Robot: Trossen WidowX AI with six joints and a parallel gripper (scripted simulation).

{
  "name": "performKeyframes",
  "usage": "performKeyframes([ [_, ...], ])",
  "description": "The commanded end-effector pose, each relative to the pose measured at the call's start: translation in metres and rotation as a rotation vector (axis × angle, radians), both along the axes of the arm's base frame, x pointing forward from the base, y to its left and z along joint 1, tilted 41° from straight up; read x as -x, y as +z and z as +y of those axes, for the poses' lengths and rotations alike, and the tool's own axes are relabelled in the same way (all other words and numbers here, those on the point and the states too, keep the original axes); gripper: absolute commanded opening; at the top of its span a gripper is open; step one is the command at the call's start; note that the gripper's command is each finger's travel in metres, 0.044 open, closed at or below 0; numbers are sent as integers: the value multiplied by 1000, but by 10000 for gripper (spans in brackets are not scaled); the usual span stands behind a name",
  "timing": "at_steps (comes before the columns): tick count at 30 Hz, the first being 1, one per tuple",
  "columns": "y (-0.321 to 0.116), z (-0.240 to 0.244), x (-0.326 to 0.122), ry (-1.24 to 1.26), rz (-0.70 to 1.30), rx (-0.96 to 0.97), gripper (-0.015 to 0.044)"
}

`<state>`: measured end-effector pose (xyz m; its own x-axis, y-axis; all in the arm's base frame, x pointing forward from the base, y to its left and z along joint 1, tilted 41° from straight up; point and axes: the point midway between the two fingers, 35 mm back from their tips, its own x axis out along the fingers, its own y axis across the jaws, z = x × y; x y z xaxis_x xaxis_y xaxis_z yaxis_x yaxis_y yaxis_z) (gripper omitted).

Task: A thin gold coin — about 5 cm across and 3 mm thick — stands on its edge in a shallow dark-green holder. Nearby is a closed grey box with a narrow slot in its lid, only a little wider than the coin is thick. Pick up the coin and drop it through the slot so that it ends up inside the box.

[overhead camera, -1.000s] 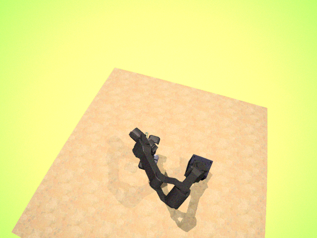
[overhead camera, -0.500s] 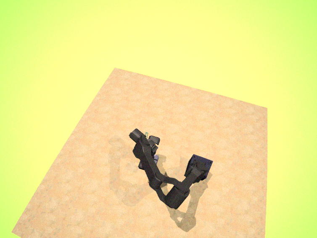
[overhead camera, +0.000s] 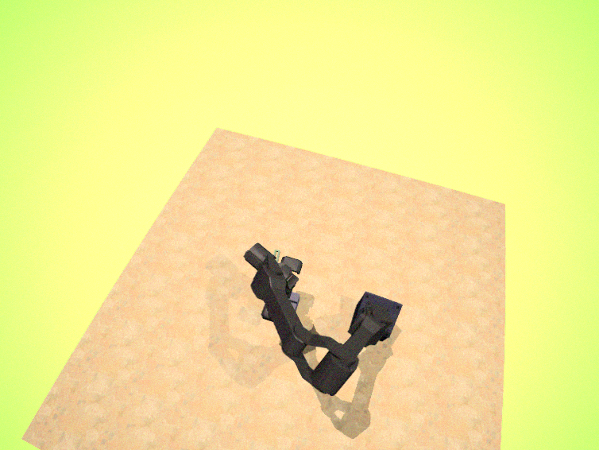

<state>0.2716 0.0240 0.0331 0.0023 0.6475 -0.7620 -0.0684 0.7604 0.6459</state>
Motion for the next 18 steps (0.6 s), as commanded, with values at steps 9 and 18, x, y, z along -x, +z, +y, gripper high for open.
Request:
performKeyframes([
  [9, 15, -13, 0, 0, 1, 1, 397],
  [18, 45, -38, 3, -5, 8, -6, 440],
])
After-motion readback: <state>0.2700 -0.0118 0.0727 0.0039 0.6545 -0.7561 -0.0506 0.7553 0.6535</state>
